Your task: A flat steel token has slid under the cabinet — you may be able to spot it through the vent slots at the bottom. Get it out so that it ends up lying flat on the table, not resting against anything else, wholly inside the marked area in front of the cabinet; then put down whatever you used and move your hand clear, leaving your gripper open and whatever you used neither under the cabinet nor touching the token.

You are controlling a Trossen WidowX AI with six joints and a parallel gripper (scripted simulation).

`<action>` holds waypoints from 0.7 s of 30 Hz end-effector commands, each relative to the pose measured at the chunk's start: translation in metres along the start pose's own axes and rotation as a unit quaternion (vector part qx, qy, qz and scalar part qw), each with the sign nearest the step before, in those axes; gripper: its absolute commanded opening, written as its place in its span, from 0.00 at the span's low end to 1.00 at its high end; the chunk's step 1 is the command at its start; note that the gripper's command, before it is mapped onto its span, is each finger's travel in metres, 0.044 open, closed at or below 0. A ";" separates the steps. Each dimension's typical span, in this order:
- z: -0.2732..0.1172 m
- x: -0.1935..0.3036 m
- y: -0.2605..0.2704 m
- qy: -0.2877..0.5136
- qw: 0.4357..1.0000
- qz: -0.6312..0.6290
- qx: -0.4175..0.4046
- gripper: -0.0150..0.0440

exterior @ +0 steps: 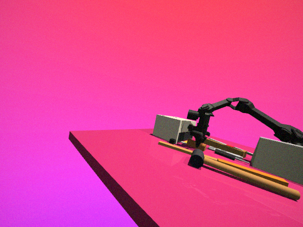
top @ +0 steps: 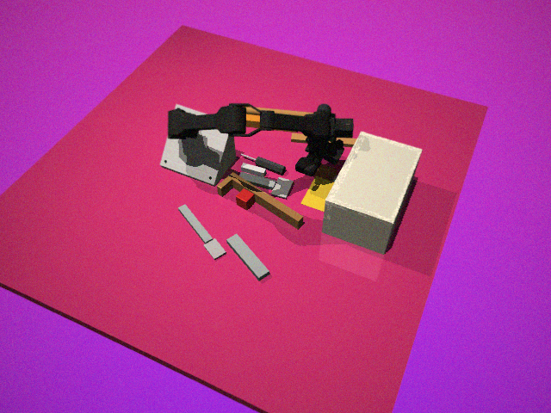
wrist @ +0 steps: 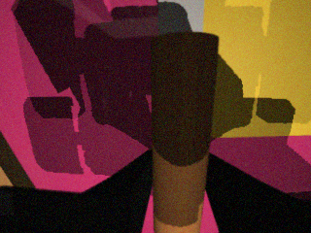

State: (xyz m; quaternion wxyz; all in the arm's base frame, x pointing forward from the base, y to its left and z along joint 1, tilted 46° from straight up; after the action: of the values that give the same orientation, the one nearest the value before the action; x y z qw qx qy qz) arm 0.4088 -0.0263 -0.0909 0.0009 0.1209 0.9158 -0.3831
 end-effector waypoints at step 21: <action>0.001 -0.002 -0.025 0.000 1.000 0.005 0.003 0.25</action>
State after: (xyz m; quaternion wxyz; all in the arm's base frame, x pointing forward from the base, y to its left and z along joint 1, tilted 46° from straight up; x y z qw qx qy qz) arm 0.4062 -0.0380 -0.0791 0.0005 0.1202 0.9158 -0.3832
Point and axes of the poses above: the point midway between the two fingers, 35 mm back from their tips, its own z axis out along the fingers, its own y axis across the jaws, x = y × z, the point moved 3 cm from there along -z, back along the fingers, and after that the axes turned 4 degrees about z, right-handed, at the moved point
